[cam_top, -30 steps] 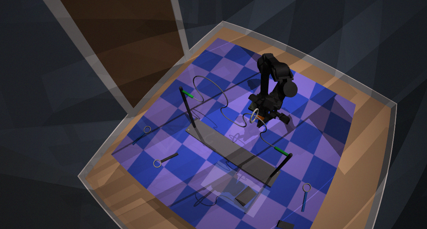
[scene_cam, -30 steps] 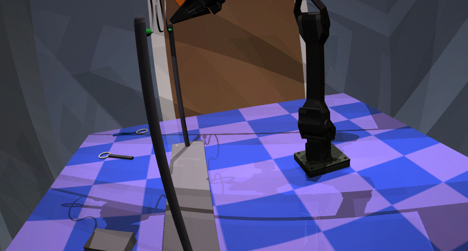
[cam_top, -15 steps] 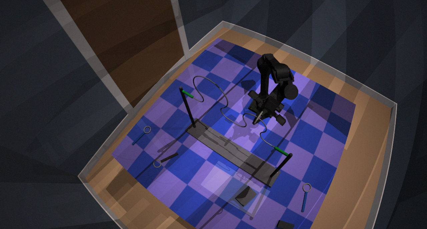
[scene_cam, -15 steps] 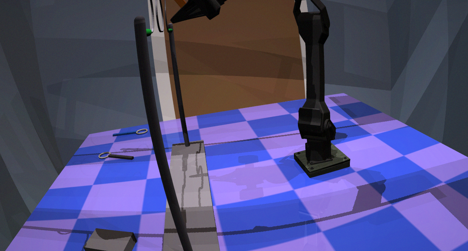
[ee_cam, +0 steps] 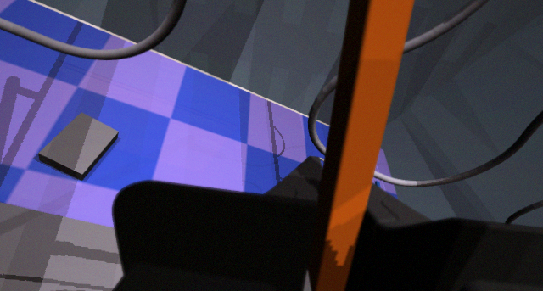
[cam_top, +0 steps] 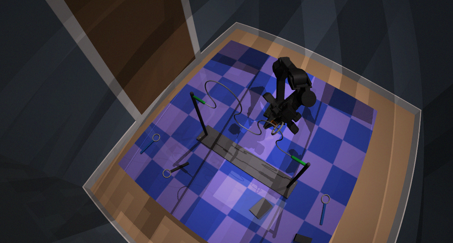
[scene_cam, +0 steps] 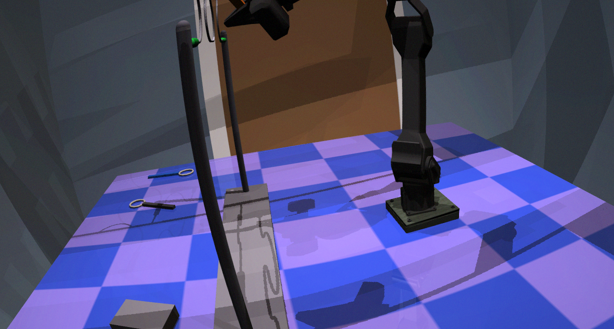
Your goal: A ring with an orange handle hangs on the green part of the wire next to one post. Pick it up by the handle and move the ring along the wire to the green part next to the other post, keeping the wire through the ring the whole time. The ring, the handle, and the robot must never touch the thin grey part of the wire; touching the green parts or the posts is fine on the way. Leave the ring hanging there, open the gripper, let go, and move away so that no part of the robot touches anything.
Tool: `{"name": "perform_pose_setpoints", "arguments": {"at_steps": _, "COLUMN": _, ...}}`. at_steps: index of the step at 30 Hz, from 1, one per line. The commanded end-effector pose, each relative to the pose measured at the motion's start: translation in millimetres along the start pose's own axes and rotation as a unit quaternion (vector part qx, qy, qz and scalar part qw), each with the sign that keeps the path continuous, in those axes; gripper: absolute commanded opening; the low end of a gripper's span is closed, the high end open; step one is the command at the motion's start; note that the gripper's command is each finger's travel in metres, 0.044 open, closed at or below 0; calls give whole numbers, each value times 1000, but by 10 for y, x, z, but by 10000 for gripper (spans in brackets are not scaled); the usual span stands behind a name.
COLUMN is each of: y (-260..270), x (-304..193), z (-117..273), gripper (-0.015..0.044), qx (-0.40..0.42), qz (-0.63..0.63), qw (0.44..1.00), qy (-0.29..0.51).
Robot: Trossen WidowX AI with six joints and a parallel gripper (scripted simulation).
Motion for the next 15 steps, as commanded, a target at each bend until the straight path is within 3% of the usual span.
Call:
{"name": "perform_pose_setpoints", "arguments": {"at_steps": 1, "y": -29, "x": -7, "z": -2, "gripper": -150, "qx": -23, "qz": 38, "qw": 999, "qy": -7}}
{"name": "perform_pose_setpoints", "arguments": {"at_steps": 15, "y": -99, "x": -12, "z": -17, "gripper": -150, "qx": -89, "qz": 159, "qw": 983, "qy": -29}}
Point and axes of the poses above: the point midway between the two fingers, 35 mm back from their tips, its own z axis back along the fingers, its own y axis across the jaws, x = y × z, the point moved 8 cm from there along z, back along the fingers, and after that the axes turned 5 degrees about -z, right-handed, at the moved point
